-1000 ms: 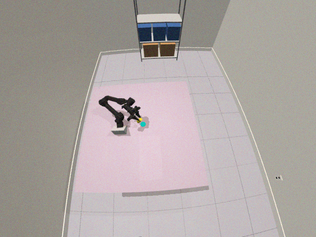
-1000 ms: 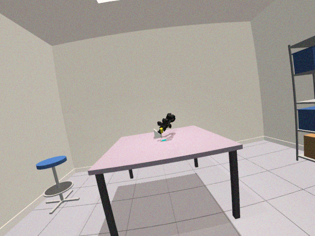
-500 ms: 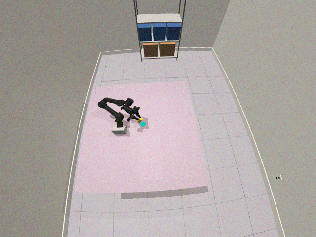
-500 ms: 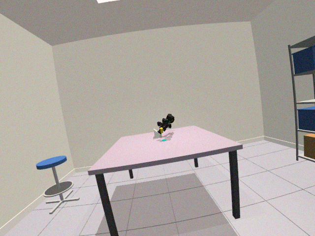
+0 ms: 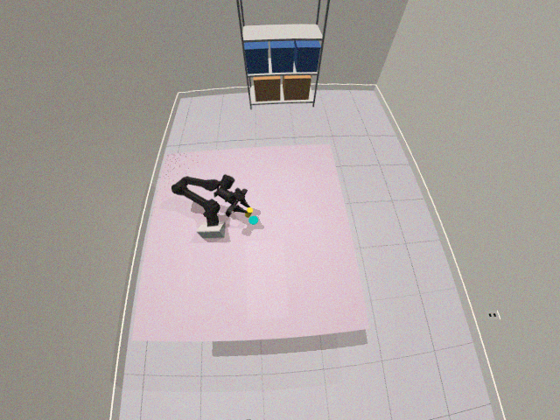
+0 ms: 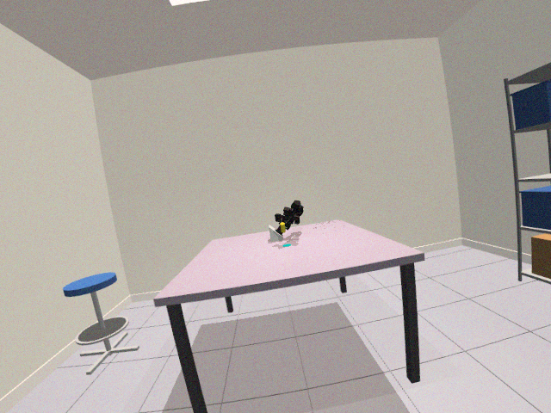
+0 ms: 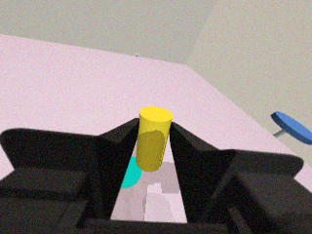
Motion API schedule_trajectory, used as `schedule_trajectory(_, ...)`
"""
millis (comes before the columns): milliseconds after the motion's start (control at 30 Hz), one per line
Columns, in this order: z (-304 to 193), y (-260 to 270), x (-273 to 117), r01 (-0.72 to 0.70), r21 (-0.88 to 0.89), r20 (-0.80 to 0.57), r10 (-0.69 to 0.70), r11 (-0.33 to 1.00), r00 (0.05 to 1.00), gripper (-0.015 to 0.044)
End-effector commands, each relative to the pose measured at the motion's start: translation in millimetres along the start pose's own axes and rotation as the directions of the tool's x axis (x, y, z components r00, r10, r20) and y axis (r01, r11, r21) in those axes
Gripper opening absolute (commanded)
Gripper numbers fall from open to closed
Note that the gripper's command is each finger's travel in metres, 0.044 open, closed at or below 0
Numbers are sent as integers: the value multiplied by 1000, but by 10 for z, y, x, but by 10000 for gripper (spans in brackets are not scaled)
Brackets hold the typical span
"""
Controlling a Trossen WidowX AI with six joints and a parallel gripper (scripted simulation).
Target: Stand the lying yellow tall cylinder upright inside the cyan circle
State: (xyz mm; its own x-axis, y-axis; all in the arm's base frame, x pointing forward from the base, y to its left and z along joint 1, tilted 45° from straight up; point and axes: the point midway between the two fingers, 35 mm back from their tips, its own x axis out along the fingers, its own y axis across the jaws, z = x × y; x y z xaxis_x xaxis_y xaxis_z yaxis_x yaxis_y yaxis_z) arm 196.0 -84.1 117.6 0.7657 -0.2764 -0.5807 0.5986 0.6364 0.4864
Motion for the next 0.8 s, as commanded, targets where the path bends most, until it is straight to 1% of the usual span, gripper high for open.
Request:
schedule_trajectory(0, 3, -3, -1, -13, 14, 35, 12, 1000, 999, 105)
schedule_trajectory(767, 40, 12, -5, -97, 85, 184, 80, 992, 980, 105)
